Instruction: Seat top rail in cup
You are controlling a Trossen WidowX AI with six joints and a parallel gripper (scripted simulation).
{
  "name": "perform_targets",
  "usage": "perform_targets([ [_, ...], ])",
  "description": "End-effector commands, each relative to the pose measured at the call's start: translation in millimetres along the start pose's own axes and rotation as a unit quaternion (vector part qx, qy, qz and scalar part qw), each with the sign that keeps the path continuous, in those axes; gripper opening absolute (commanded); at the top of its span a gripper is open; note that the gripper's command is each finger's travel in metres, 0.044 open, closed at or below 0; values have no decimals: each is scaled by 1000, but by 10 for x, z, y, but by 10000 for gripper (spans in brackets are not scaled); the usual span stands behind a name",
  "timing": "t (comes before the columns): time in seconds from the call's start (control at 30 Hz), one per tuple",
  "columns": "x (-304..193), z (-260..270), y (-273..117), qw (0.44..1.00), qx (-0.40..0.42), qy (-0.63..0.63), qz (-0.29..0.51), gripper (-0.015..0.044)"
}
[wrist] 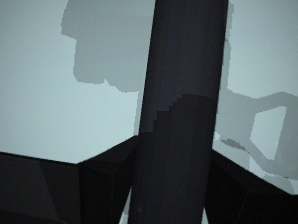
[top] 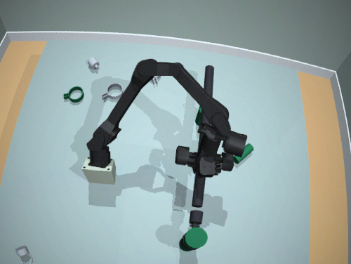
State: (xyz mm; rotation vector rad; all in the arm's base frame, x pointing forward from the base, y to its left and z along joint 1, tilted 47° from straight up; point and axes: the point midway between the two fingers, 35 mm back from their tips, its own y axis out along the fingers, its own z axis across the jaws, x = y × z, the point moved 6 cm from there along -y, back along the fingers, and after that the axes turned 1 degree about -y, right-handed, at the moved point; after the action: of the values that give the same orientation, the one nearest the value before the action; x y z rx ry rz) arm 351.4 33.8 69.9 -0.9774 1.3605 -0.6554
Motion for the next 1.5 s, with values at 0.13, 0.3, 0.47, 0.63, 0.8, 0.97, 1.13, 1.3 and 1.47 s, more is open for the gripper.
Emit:
perform_targets([
  [0.13,103,20,-71,1000,5,1,-5,0],
  [0.3,136,21,-81,1000,5,1,-5,0],
  [0.47,166,19,-56,1000,4,0,-4,0],
  [0.63,225,13,-6,1000,2,-2,-1,0],
  [0.8,278,6,39,1000,0,-3,1,0],
  [0.97,280,6,40,1000,0,-3,1,0],
  [1.13,280,6,40,1000,0,-3,1,0],
  [1.3,280,6,40,1000,0,-3,1,0],
  [1.47,280,6,40,1000,0,-3,1,0],
])
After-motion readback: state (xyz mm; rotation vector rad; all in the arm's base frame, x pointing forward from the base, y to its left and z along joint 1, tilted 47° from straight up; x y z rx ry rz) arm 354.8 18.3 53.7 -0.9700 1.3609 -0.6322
